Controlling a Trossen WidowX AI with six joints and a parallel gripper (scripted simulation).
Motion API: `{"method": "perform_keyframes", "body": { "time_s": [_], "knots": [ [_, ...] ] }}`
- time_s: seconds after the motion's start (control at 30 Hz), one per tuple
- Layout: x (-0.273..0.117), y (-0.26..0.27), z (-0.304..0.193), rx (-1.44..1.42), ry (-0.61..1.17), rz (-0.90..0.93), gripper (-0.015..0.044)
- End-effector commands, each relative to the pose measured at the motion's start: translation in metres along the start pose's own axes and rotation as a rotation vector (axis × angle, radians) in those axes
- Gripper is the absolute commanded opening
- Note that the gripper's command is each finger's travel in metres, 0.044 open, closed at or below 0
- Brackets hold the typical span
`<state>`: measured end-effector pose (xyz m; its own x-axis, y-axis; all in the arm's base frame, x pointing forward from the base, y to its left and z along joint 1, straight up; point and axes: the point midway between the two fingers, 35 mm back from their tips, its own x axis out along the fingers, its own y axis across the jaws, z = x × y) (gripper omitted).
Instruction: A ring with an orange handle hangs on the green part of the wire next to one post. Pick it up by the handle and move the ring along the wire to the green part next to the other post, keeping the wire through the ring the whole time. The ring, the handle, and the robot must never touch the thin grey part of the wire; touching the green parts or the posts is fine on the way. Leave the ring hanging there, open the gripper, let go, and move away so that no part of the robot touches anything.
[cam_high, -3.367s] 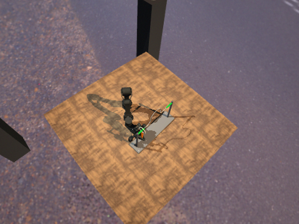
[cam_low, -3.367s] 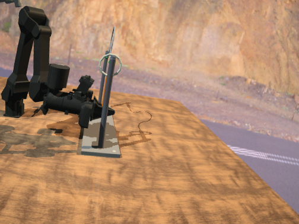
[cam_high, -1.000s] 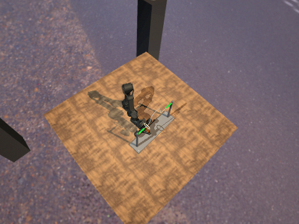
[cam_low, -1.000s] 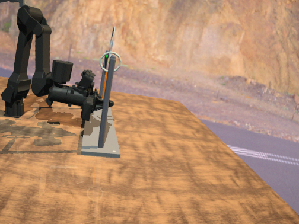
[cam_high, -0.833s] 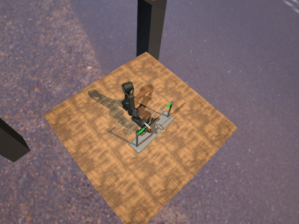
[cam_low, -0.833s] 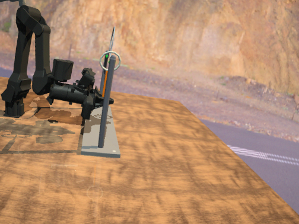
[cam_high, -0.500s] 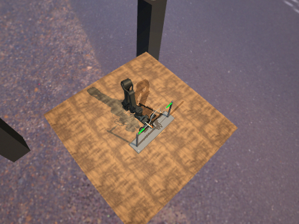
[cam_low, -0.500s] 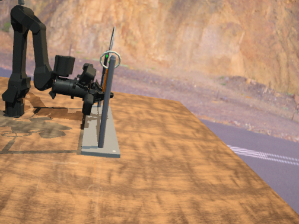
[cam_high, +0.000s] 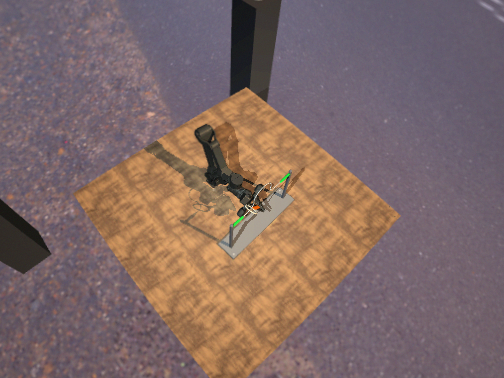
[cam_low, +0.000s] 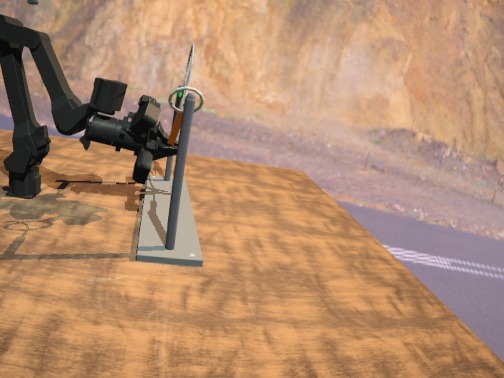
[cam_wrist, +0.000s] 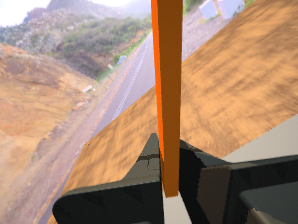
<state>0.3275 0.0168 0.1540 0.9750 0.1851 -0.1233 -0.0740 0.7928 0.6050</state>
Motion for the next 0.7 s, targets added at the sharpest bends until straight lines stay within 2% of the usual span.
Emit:
{"method": "perform_keyframes", "body": {
  "time_s": [0.0, 0.67],
  "knots": [
    [-0.004, 0.013, 0.002, 0.052, 0.032, 0.020, -0.0150],
    [-0.044, 0.072, 0.020, 0.405, 0.292, 0.134, -0.0150]
  ]
}}
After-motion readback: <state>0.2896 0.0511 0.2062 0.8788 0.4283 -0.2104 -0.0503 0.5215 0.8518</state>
